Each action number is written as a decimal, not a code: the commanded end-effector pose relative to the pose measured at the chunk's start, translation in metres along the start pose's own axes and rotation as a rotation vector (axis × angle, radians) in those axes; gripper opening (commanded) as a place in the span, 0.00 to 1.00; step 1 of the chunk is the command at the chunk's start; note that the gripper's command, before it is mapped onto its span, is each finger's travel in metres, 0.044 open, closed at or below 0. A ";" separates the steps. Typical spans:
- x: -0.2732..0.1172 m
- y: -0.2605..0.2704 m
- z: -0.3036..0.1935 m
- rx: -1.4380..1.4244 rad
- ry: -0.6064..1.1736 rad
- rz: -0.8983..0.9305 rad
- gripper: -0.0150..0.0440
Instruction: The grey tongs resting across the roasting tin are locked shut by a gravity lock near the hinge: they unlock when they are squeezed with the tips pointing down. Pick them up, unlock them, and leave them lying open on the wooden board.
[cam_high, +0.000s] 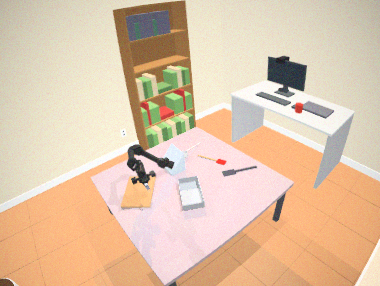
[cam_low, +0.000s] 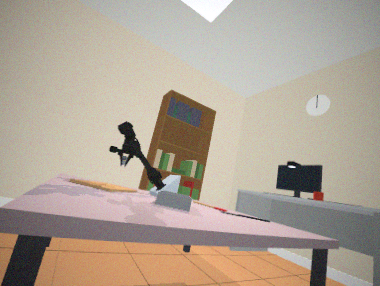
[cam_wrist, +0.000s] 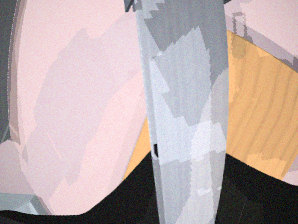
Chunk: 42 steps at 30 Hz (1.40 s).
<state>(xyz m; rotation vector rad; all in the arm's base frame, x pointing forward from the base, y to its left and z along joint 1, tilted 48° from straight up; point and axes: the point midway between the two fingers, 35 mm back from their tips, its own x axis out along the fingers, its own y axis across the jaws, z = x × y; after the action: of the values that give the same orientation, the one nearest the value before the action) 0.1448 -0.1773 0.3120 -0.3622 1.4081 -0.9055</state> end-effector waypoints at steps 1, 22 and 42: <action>-0.003 -0.013 -0.017 0.088 -0.001 0.000 0.00; -0.029 -0.056 -0.111 0.509 -0.001 -0.080 0.00; -0.046 -0.048 -0.106 0.387 -0.299 -0.125 0.00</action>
<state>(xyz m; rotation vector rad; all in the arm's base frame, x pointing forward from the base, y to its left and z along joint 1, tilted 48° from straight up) 0.0334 -0.1470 0.3562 -0.2296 0.9602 -1.1706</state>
